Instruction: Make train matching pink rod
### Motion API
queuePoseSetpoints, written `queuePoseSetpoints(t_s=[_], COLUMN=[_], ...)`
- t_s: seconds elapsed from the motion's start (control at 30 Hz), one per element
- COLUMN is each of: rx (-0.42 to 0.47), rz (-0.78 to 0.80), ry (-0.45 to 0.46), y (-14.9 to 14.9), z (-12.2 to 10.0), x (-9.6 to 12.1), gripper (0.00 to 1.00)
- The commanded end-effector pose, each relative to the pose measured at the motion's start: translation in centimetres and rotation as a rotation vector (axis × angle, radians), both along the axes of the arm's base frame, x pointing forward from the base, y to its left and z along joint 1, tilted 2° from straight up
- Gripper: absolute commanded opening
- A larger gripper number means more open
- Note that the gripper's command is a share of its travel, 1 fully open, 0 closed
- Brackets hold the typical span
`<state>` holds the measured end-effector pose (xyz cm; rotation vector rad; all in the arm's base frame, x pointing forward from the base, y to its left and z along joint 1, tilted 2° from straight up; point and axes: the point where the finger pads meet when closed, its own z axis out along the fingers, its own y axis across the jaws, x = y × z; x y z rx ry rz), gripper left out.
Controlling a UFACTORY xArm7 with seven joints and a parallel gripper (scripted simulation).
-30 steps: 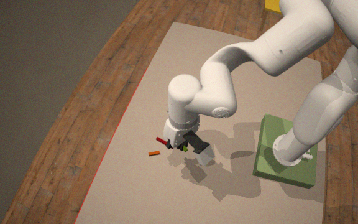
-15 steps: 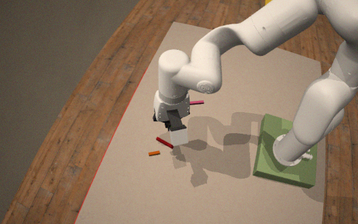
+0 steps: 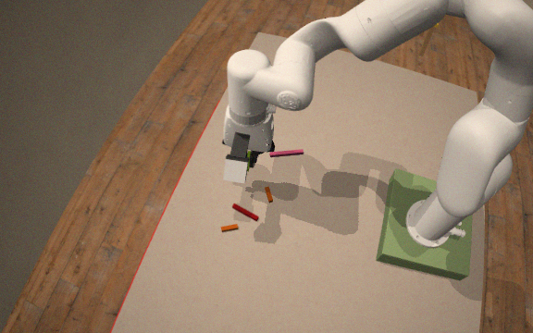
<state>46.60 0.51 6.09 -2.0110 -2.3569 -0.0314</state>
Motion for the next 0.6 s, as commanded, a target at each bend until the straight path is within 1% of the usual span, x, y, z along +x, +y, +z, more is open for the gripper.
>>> queuePoseSetpoints(t_s=[0.0, 0.57], rx=[-0.027, -0.028], rz=[-0.148, -0.154], ry=[0.017, 0.017], y=[-2.43, -2.53], z=[-0.49, -0.62], x=[1.3, 1.33], gripper=[0.04, 0.04])
